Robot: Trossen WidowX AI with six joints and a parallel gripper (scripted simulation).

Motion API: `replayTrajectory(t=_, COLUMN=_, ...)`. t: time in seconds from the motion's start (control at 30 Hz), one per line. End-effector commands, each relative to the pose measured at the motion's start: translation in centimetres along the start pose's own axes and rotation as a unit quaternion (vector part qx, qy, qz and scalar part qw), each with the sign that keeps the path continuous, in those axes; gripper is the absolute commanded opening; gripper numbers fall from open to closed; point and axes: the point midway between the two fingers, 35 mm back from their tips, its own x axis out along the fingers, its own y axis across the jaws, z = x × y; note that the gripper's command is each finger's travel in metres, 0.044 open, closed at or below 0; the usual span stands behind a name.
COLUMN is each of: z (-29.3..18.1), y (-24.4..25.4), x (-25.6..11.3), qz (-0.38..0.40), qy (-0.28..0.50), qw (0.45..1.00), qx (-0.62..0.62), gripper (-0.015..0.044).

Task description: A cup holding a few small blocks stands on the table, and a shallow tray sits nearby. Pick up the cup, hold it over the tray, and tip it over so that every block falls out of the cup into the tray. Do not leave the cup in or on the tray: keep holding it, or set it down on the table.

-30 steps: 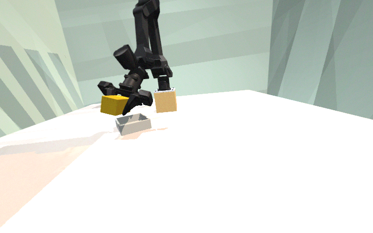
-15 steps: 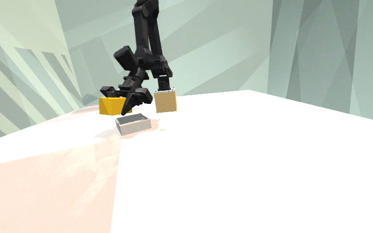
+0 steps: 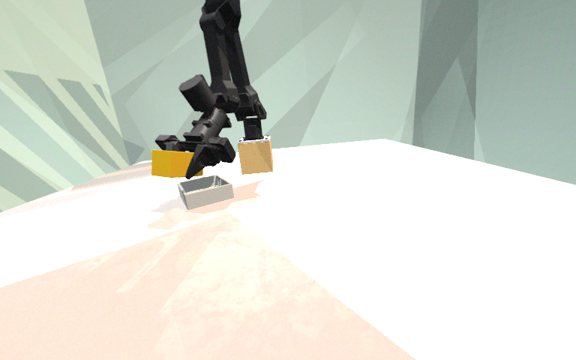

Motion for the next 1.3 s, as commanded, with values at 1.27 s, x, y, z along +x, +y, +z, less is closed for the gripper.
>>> replayTrajectory(t=1.27, z=-0.4, y=0.1, x=-1.0, qz=0.014, qy=0.1, qw=0.995, qx=-0.012, gripper=0.0)
